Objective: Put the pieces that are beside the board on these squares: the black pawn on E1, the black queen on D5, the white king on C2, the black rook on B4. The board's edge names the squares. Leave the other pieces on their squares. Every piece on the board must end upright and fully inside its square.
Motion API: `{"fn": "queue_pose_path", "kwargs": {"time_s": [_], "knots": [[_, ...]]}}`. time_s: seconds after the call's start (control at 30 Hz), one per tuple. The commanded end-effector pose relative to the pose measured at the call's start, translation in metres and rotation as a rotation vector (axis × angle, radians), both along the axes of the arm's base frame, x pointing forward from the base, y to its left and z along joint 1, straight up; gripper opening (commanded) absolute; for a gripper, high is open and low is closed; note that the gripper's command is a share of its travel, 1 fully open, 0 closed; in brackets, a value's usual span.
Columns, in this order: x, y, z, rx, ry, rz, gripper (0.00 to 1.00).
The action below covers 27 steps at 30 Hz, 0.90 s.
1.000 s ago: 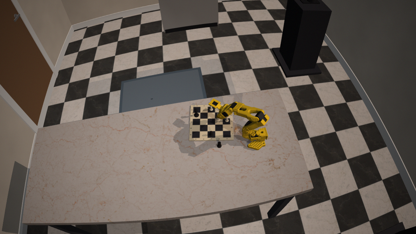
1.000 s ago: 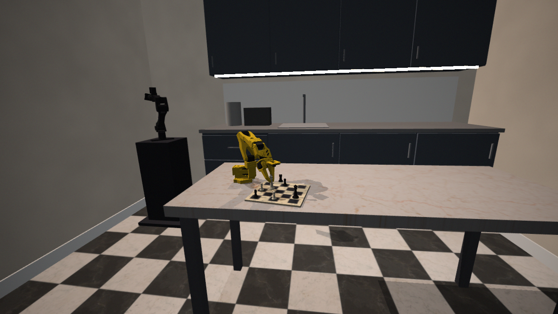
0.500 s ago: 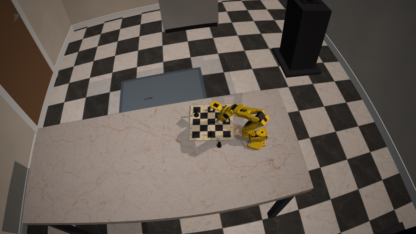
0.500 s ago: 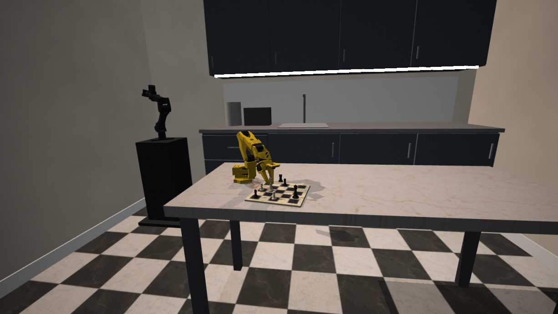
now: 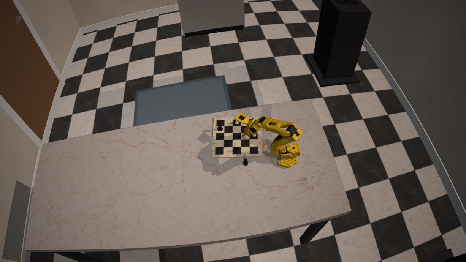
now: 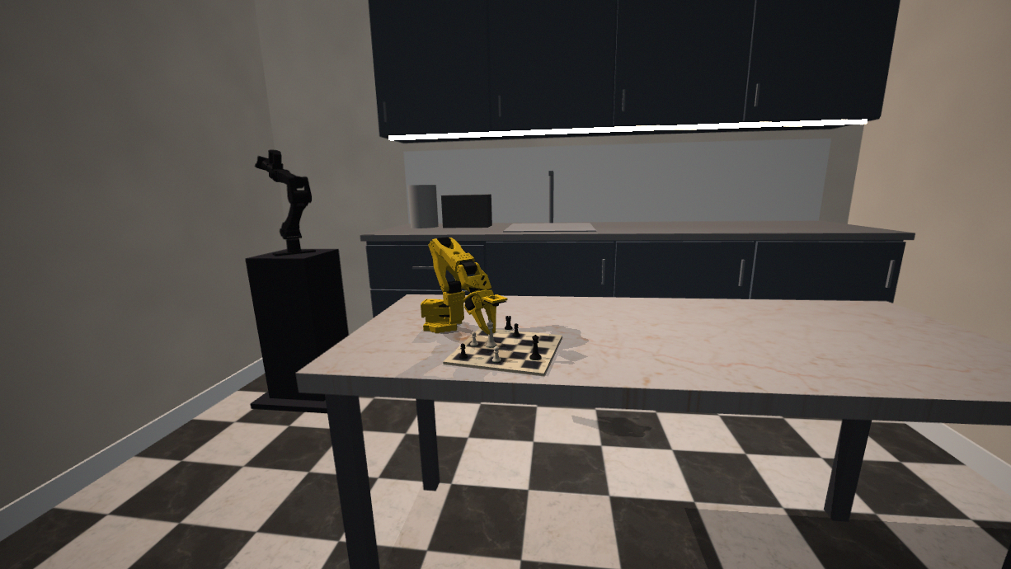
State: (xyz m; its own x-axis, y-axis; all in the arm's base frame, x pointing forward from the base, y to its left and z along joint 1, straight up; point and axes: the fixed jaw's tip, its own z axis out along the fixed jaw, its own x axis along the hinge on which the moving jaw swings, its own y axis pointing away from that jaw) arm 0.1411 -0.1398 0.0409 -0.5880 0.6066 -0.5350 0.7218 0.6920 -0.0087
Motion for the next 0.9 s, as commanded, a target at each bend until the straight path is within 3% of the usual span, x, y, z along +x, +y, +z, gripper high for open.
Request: {"fn": "queue_pose_path", "kwargs": {"time_s": [0.0,0.87], "knots": [[-0.0013,0.0032,-0.0036,0.016,0.013,0.005,0.00],[-0.0008,0.0027,-0.0023,0.016,0.013,0.005,0.04]]}}
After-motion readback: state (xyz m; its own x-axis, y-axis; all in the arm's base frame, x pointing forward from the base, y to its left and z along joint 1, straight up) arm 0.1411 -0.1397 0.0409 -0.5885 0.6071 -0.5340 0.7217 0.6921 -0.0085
